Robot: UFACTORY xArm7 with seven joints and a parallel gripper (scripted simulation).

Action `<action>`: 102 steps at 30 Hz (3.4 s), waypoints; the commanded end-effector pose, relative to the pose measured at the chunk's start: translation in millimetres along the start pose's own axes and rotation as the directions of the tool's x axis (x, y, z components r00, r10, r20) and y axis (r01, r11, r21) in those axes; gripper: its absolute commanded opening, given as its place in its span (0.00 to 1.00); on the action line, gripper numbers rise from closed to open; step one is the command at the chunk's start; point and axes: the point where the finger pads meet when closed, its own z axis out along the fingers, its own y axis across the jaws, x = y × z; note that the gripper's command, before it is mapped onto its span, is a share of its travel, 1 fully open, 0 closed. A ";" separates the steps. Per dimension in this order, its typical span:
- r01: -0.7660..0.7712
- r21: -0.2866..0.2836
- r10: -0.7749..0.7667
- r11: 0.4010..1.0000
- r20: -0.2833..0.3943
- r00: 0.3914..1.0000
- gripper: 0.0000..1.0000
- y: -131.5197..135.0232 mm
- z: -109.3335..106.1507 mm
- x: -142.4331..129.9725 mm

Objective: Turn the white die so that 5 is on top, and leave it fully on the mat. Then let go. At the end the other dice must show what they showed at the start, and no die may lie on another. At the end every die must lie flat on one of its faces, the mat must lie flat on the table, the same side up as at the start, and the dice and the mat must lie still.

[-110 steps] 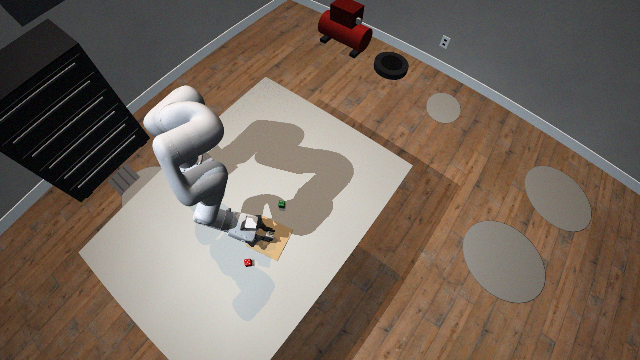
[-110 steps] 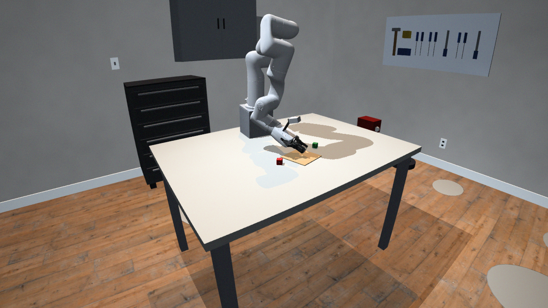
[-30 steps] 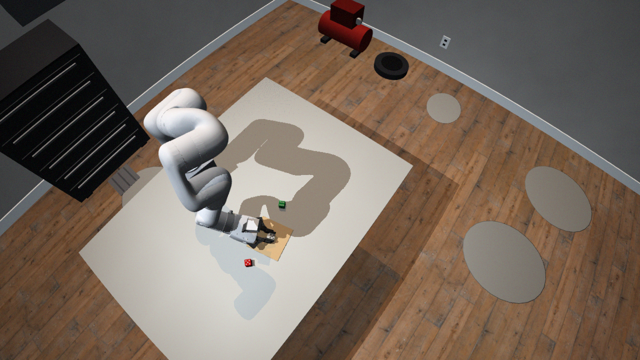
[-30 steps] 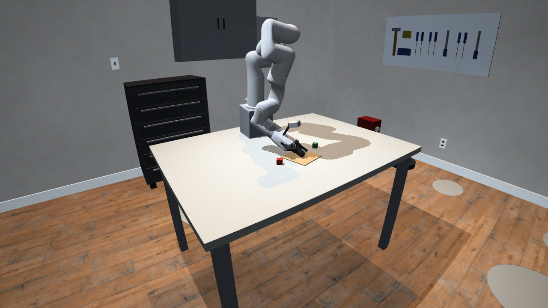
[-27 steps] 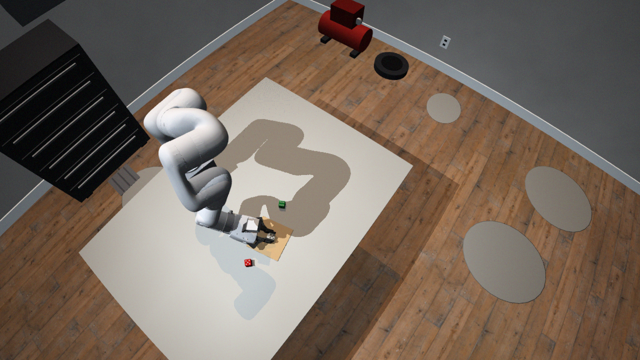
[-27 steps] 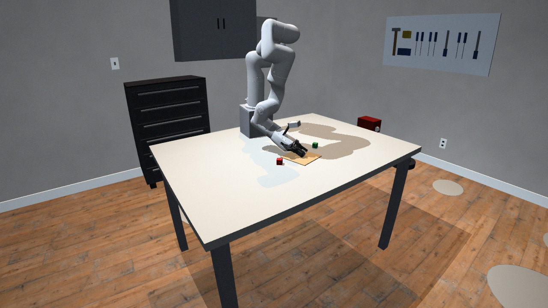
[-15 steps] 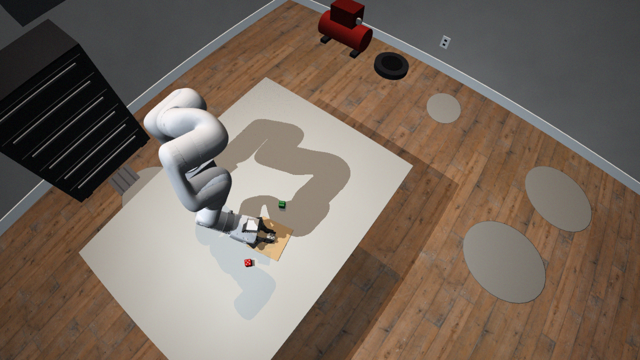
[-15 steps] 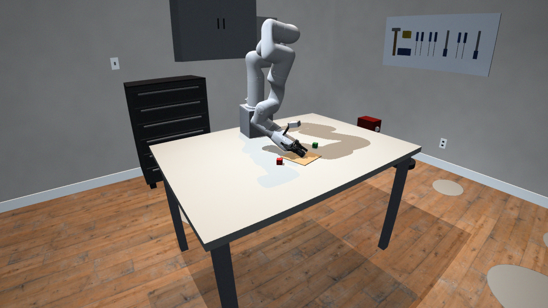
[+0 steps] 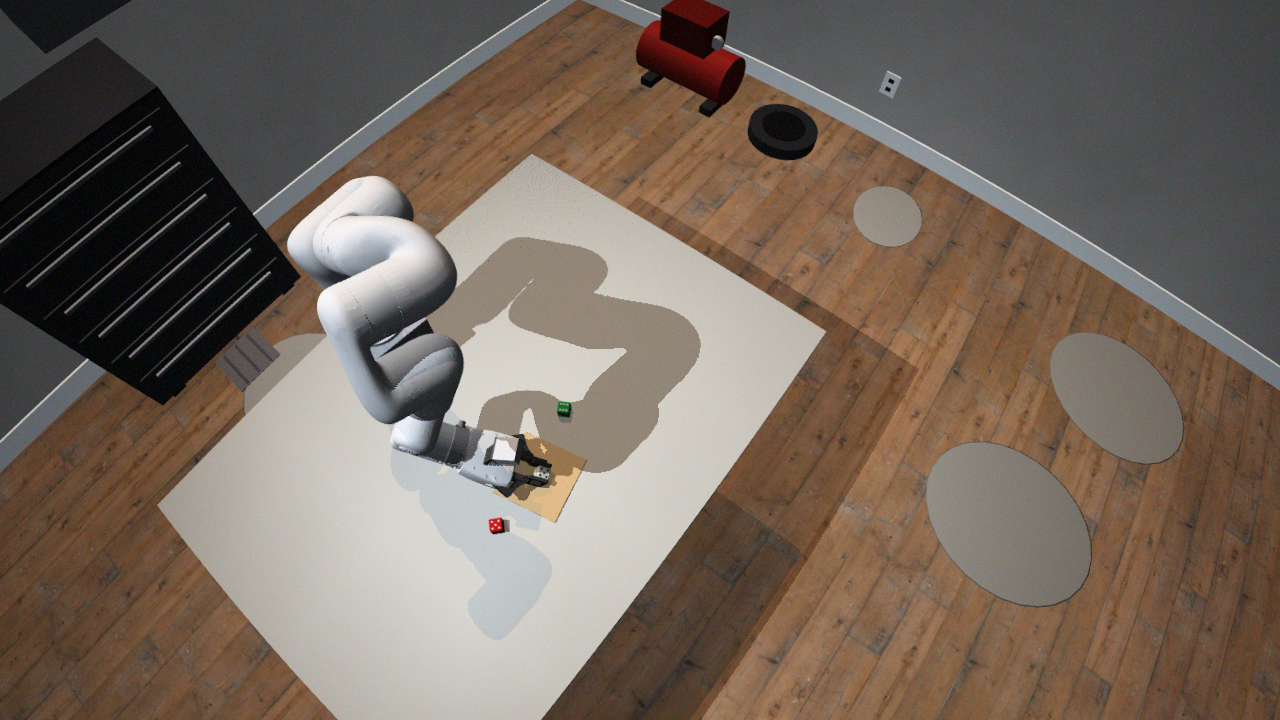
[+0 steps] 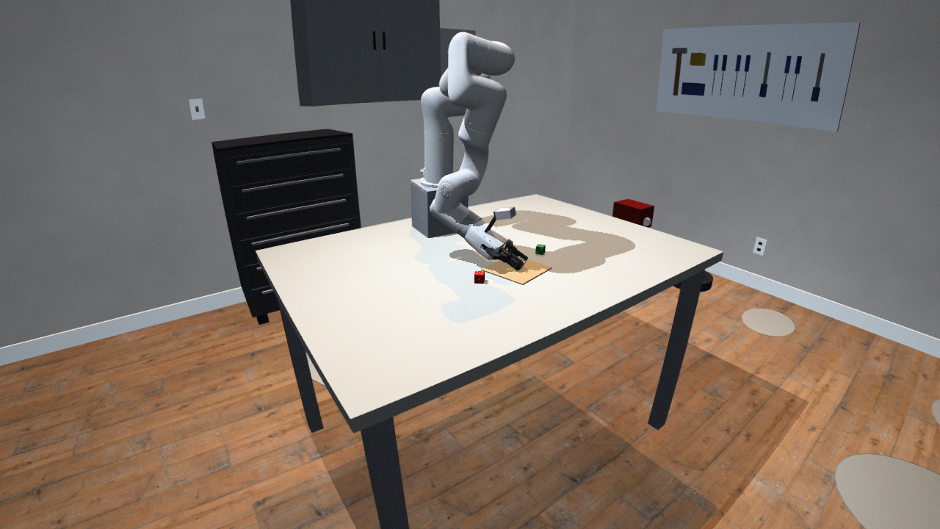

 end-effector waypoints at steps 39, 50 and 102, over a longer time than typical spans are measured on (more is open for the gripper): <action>0.001 -0.001 -0.001 1.000 -0.002 1.000 0.42 0.7 0.1 0.9; 0.001 -0.001 -0.001 1.000 -0.002 1.000 0.42 0.7 0.1 0.9; -0.198 0.244 0.157 0.949 0.179 0.971 0.42 -53.4 -45.4 1.1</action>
